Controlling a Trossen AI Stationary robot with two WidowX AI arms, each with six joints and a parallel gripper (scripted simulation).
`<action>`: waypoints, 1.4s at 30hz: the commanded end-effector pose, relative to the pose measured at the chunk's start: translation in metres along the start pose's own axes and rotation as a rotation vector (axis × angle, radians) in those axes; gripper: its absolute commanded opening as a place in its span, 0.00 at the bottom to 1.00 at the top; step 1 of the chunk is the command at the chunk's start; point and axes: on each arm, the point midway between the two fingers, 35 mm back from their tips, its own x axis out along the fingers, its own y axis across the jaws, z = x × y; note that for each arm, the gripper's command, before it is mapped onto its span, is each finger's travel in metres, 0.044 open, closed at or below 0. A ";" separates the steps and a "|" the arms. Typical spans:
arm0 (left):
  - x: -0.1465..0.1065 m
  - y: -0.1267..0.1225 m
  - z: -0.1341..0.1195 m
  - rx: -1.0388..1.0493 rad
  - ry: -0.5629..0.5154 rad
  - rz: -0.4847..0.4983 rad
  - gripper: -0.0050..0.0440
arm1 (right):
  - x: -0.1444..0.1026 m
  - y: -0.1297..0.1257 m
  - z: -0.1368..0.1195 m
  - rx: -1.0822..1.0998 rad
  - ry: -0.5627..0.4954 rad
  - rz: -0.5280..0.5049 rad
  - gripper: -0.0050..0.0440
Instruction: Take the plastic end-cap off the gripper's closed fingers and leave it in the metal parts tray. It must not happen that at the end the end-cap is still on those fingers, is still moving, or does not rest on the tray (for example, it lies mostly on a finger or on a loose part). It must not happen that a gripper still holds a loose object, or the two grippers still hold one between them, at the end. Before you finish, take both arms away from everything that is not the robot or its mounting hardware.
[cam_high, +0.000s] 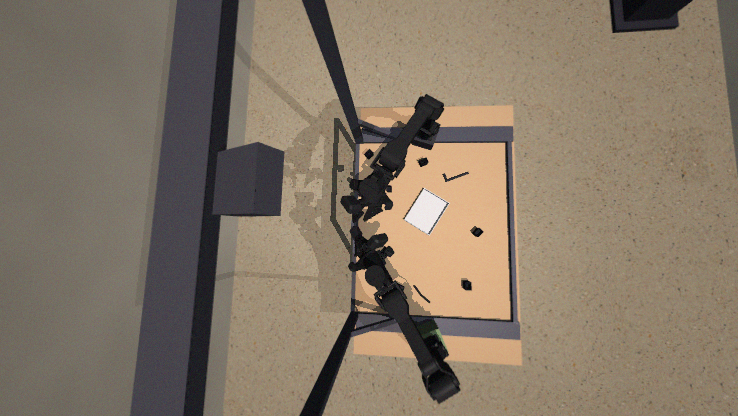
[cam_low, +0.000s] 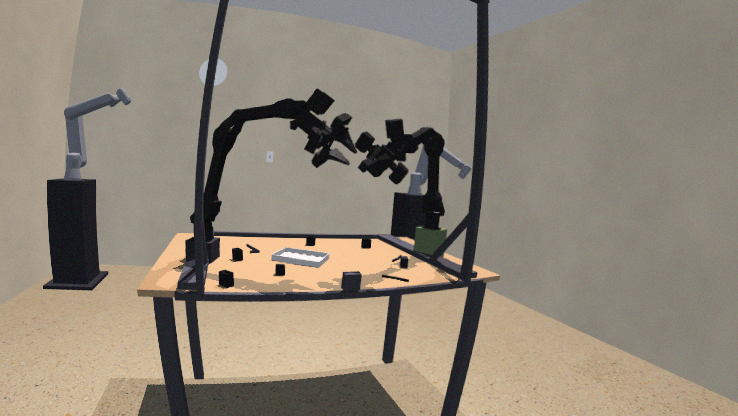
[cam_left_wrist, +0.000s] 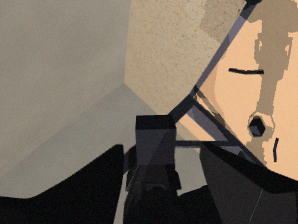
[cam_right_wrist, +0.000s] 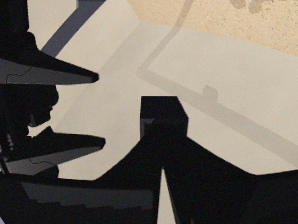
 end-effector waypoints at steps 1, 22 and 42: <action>-0.012 0.009 -0.006 0.002 0.021 0.029 0.54 | -0.007 0.008 -0.009 0.006 0.021 0.020 0.10; 0.006 0.008 -0.006 0.002 0.019 0.025 0.54 | -0.007 0.008 -0.009 0.006 0.021 0.020 0.10; 0.025 0.007 -0.006 0.003 0.017 0.023 0.54 | -0.007 0.008 -0.009 0.006 0.021 0.020 0.10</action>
